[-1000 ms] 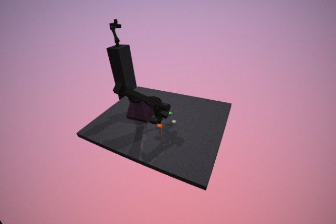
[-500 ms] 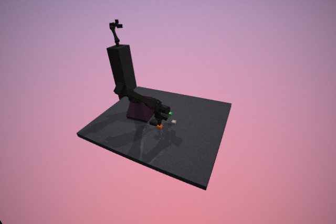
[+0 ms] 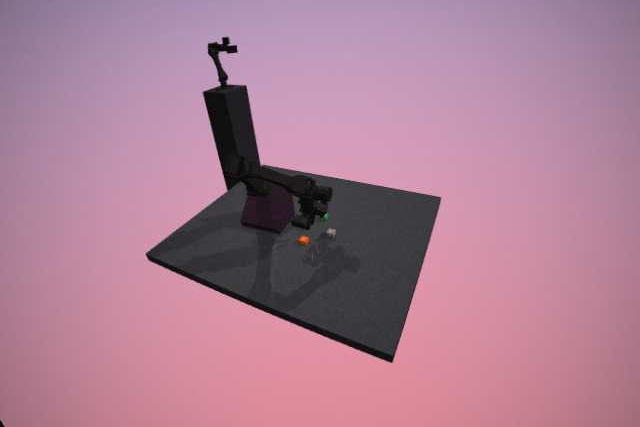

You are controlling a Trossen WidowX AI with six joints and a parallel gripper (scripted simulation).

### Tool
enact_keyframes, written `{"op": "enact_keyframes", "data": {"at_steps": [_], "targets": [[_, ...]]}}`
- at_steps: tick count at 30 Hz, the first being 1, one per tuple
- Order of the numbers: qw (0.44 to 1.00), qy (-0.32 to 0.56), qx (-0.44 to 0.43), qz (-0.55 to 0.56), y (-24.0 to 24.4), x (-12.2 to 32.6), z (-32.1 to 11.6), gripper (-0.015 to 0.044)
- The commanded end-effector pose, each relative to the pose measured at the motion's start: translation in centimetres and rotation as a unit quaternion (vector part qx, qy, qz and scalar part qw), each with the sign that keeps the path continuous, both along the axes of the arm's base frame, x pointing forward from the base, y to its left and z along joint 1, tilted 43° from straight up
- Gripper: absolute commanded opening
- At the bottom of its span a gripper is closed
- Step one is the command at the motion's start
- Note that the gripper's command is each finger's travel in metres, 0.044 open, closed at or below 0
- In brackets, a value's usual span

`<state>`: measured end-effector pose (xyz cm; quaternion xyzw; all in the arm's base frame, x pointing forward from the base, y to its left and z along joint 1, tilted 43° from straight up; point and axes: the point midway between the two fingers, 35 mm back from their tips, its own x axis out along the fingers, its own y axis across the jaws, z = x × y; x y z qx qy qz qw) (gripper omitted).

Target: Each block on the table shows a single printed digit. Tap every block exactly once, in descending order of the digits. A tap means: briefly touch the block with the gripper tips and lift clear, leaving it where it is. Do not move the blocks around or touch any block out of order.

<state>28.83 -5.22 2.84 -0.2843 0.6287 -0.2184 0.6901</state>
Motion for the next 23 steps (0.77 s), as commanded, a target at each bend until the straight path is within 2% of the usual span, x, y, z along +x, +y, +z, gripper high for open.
{"op": "enact_keyframes", "data": {"at_steps": [1, 7, 14, 23], "targets": [[1.000, 0.021, 0.009, 0.019, 5.2, 0.4, -2.6, 0.0256], [1.000, 0.015, 0.021, 0.013, 14.0, 0.0, -6.7, 0.0400], [1.000, -0.001, 0.005, -0.004, 22.9, -4.4, -12.1, 0.0400], [1.000, -0.007, -0.001, -0.008, 24.3, -5.7, -13.3, 0.0400]]}}
